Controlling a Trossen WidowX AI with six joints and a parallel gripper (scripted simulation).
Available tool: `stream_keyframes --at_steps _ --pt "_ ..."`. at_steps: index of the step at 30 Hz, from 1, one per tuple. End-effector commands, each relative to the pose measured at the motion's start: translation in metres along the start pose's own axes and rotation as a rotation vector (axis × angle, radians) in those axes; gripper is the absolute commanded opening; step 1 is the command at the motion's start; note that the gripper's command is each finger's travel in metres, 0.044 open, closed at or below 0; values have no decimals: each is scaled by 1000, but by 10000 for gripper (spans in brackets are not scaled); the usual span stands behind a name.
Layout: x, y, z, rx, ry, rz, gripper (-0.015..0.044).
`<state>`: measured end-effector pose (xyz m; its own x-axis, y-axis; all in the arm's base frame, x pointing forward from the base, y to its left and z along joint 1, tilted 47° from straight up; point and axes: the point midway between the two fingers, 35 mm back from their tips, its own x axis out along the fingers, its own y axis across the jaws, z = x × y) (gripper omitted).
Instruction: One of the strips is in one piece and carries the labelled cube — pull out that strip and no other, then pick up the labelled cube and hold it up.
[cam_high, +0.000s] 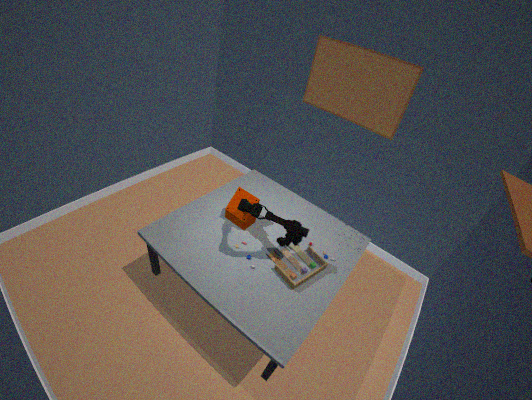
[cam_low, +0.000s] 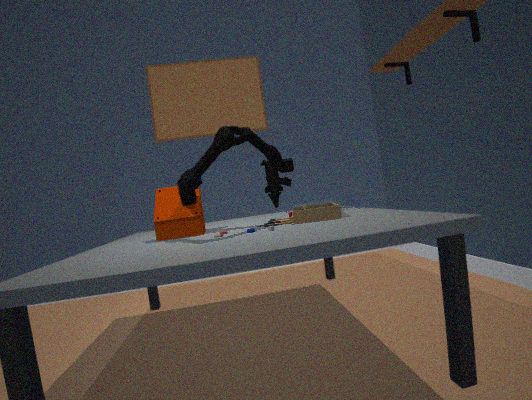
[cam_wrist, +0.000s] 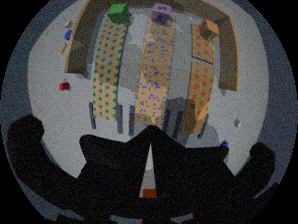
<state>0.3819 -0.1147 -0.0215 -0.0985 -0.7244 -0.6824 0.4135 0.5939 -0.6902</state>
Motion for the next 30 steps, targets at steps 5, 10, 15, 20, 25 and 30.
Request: stream_keyframes --at_steps 5,10,15,20,25,30 --pt "15 3 -1 -11 7 -1 0" --pt "24 3 -1 -11 6 -1 0" --pt "32 3 0 -11 6 -2 0" --pt "40 3 0 -11 6 -2 0" --pt "48 2 0 -11 6 -3 0" --pt "56 2 0 -11 6 -4 0"
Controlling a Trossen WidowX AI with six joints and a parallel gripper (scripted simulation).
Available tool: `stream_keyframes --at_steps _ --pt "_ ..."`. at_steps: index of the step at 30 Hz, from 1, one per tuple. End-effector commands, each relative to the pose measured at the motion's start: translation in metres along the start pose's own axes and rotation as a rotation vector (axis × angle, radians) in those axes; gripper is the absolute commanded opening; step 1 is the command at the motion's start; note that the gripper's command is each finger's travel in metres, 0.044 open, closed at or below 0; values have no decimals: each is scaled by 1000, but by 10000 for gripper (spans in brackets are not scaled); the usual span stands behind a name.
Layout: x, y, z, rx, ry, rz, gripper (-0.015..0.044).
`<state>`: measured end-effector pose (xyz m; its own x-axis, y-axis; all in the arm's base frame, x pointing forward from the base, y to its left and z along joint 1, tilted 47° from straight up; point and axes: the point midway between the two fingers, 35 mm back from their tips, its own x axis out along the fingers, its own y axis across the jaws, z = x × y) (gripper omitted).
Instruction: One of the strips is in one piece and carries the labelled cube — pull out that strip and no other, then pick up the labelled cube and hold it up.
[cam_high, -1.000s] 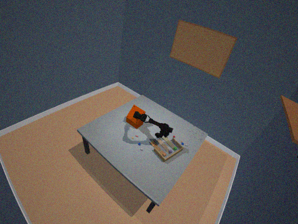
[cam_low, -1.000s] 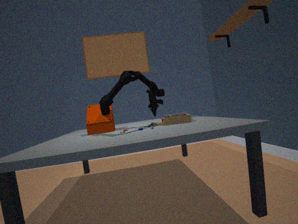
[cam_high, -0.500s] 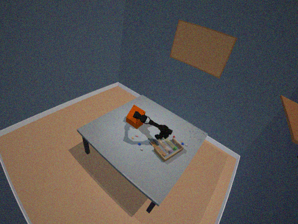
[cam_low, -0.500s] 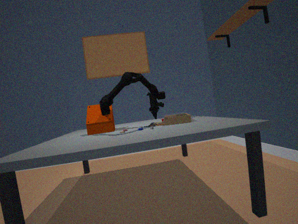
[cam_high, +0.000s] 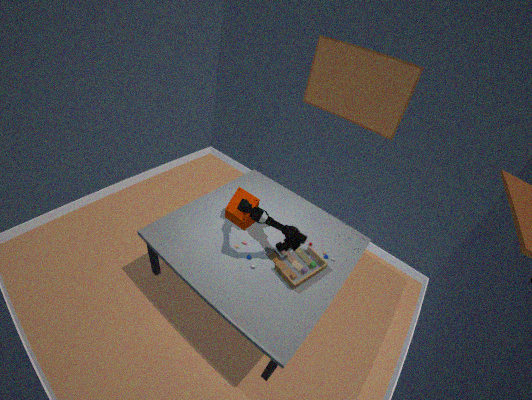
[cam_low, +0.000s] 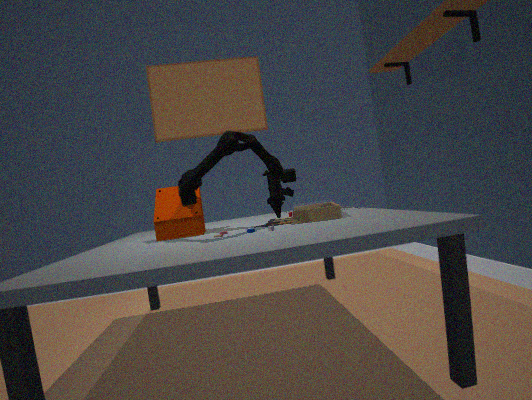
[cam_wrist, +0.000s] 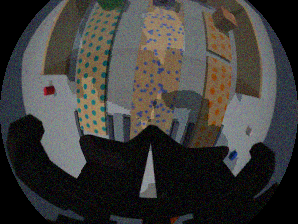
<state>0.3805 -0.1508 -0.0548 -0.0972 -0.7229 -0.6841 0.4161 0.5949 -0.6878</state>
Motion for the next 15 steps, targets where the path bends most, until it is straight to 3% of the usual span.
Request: stream_keyframes --at_steps 1,15 --pt "9 1 -4 -14 6 -7 0" --pt "13 1 -4 -14 6 -8 0"
